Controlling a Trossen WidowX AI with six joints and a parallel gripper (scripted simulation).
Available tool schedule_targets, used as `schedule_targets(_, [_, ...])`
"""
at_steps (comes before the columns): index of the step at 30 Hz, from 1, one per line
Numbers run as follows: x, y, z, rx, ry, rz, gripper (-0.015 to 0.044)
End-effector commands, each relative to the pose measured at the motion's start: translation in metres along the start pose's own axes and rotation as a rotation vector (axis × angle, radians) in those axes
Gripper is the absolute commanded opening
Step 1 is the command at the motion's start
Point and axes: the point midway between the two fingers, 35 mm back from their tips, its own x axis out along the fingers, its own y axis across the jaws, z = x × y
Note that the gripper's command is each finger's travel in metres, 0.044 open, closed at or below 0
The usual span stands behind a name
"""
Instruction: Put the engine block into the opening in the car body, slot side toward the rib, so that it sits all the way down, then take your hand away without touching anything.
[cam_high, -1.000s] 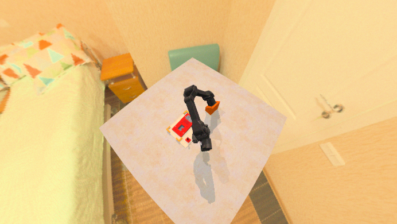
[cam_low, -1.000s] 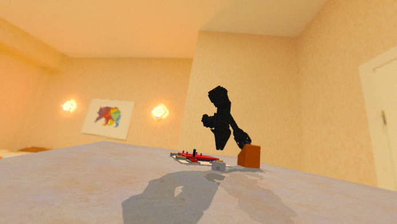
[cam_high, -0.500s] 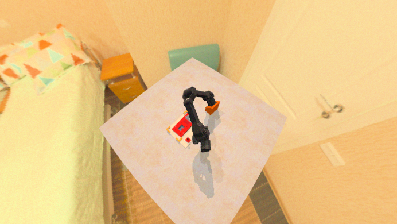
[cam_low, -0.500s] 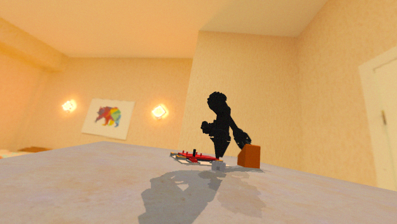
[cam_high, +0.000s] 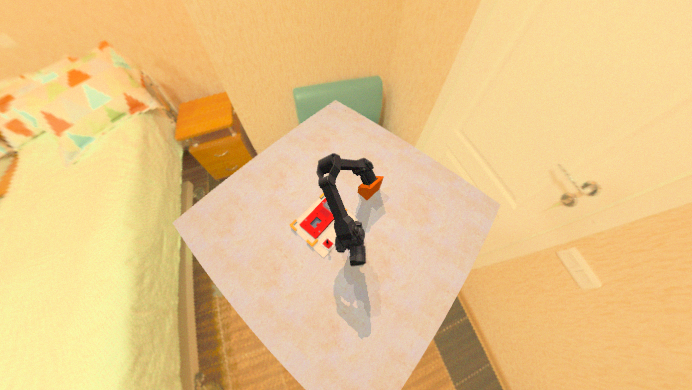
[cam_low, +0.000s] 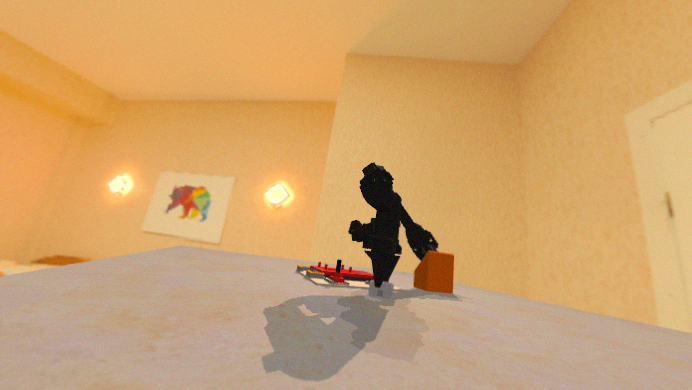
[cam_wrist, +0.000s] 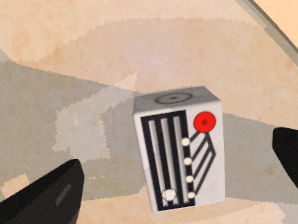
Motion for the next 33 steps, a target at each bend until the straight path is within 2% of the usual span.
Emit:
schedule_targets(1, [0.005, -0.002, -0.001, -0.01, -0.003, -0.005, 0.0387])
schedule_targets(11, [0.005, -0.002, -0.001, -0.01, -0.003, -0.005, 0.0125])
schedule_targets(18, [0.005, -0.002, -0.001, -0.01, -0.003, -0.005, 0.0078])
schedule_targets(21, [0.003, -0.001, -0.001, -0.01, -0.003, -0.005, 0.0])
schedule_targets(33, [-0.033, 0.002, 0.0, -0.011, 0.0, -0.001, 0.0])
